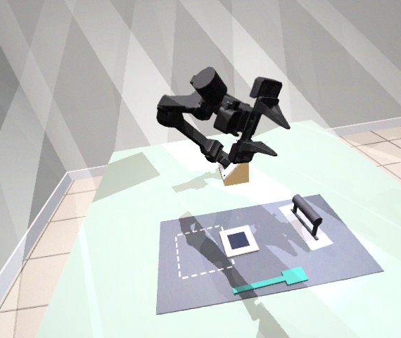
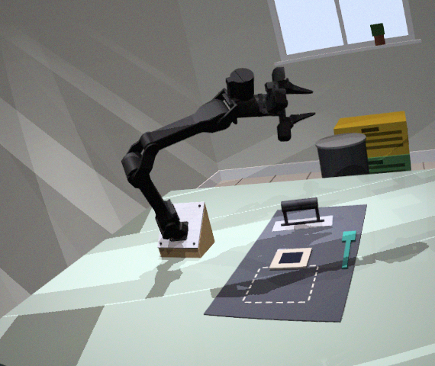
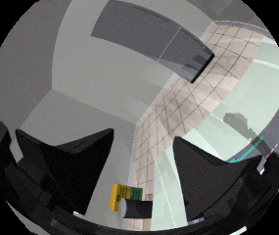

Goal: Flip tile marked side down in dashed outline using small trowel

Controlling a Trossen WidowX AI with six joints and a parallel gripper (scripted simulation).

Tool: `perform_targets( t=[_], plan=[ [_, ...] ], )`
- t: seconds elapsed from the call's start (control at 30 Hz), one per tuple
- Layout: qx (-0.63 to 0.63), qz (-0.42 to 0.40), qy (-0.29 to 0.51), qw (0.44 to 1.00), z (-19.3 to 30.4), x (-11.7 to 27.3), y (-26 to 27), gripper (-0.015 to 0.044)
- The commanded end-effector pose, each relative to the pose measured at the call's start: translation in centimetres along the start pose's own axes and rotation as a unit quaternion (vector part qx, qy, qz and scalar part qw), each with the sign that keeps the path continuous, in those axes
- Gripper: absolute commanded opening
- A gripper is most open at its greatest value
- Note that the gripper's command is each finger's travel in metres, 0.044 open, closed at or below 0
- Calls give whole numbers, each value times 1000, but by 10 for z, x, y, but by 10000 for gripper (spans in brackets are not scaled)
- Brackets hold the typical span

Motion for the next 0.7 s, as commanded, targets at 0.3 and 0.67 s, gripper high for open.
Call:
perform_targets(
  t=[0.3, 0.67],
  plan=[
    [74, 141, 138, 978, 70, -50, -23, 270],
    [136, 263, 249, 922, 132, -76, -53, 270]
  ],
)
Point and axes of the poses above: the point midway between the two fingers, 35 mm back from their tips, its own x axis back along the fingers, its own y axis across the jaws, z = x × y, the point moved 10 cm from there along x, back along the fingers, and after that the axes turned 3 degrees about -x, right-handed, at the moved point
